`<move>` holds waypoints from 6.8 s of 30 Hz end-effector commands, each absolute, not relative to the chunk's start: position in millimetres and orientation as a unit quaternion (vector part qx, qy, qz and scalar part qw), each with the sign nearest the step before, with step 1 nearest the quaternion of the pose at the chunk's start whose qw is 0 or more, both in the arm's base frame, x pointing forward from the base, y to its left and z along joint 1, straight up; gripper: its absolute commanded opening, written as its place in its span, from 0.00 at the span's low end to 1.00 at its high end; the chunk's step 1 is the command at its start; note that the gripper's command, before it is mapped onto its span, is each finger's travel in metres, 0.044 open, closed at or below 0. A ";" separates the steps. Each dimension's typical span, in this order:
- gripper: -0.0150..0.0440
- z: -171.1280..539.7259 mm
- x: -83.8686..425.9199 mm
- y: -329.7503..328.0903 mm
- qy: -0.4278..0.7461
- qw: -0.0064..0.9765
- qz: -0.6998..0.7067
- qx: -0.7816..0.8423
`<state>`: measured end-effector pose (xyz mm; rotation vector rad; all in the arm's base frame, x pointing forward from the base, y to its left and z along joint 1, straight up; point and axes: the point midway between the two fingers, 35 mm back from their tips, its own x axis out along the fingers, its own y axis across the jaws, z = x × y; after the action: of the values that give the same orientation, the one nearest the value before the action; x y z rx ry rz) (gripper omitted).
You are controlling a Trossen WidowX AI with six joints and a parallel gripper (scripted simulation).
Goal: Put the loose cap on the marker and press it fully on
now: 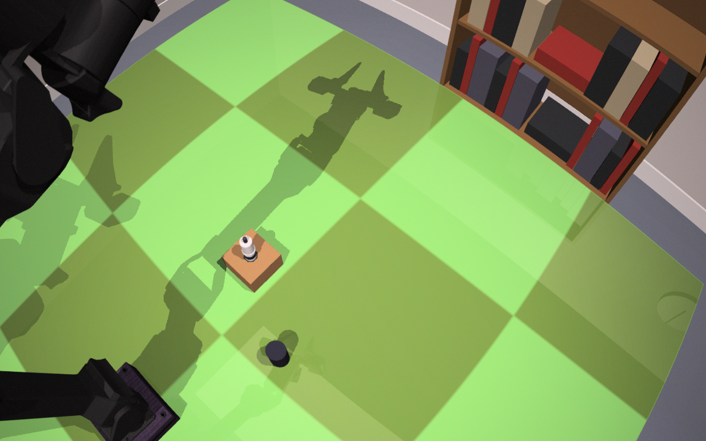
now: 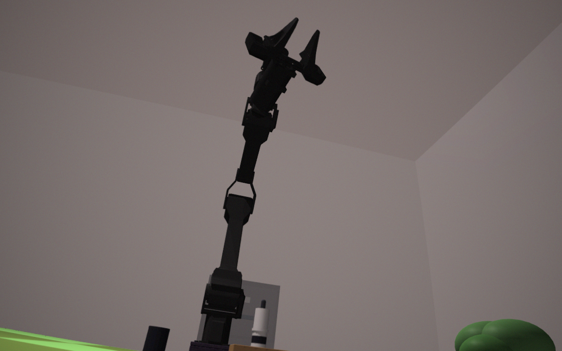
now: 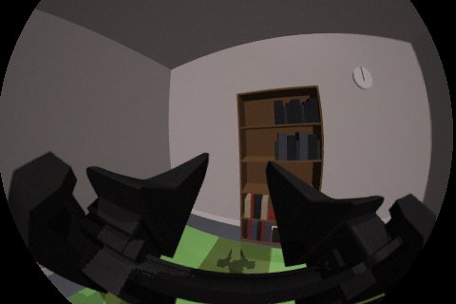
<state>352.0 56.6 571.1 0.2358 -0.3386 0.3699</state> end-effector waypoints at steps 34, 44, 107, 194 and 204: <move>0.68 114.4 249.7 -82.0 0.696 0.714 -0.051 0.047; 0.68 79.1 243.3 -85.7 0.697 0.714 -0.051 0.047; 0.25 20.3 247.4 -84.0 0.692 0.719 -0.044 0.035; 0.25 110.3 321.3 55.4 0.695 0.716 -0.047 0.052; 0.25 94.1 322.0 55.6 0.695 0.716 -0.047 0.052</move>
<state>322.1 56.0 99.3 0.1133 1.5379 -0.0966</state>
